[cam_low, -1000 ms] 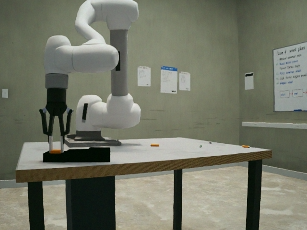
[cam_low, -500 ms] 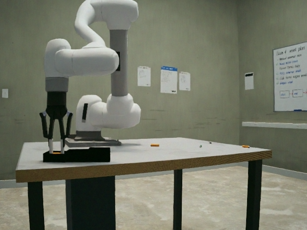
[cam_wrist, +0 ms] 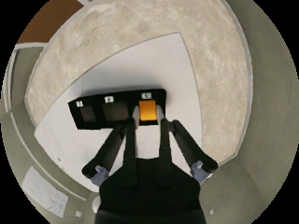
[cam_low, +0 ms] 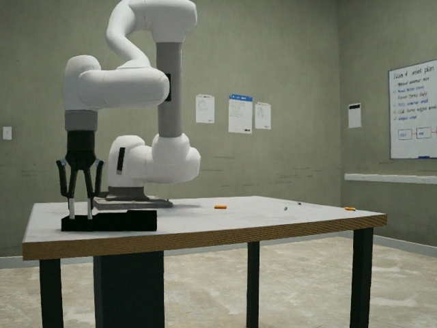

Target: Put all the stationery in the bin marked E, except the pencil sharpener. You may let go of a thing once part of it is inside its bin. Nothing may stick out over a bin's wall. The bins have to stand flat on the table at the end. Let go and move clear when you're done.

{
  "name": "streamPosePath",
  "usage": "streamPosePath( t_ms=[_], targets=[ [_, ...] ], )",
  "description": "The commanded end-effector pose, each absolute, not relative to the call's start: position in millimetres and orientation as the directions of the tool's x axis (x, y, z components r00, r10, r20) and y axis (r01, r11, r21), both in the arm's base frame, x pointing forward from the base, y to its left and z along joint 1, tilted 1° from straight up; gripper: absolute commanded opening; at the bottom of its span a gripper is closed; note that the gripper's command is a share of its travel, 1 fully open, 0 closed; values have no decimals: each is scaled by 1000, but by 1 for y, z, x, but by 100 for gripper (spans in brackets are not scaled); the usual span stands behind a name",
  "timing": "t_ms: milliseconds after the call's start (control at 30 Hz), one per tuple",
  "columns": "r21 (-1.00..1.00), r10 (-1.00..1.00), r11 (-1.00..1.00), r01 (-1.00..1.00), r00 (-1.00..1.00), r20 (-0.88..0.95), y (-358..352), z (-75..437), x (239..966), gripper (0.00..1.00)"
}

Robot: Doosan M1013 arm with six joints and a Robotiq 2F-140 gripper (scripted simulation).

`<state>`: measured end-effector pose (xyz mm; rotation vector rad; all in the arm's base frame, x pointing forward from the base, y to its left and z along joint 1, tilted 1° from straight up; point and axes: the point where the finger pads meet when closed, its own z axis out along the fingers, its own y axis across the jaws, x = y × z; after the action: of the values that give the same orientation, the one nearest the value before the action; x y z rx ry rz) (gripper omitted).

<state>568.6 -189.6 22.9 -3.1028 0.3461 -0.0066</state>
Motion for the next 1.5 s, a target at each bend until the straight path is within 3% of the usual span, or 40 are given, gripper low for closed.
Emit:
streamPosePath(
  t_ms=[0, 1400, 1433, 1467],
  targets=[
    [-20, -220, -975, -220, 975, 2, -190, 23, 569, 35],
    [-20, -220, -975, -220, 975, 2, -190, 74, 568, 35],
    [-20, -220, -975, -220, 975, 2, -190, 78, 568, 100],
    [-20, -220, -975, -220, 975, 2, -190, 82, 568, 100]
  ],
)
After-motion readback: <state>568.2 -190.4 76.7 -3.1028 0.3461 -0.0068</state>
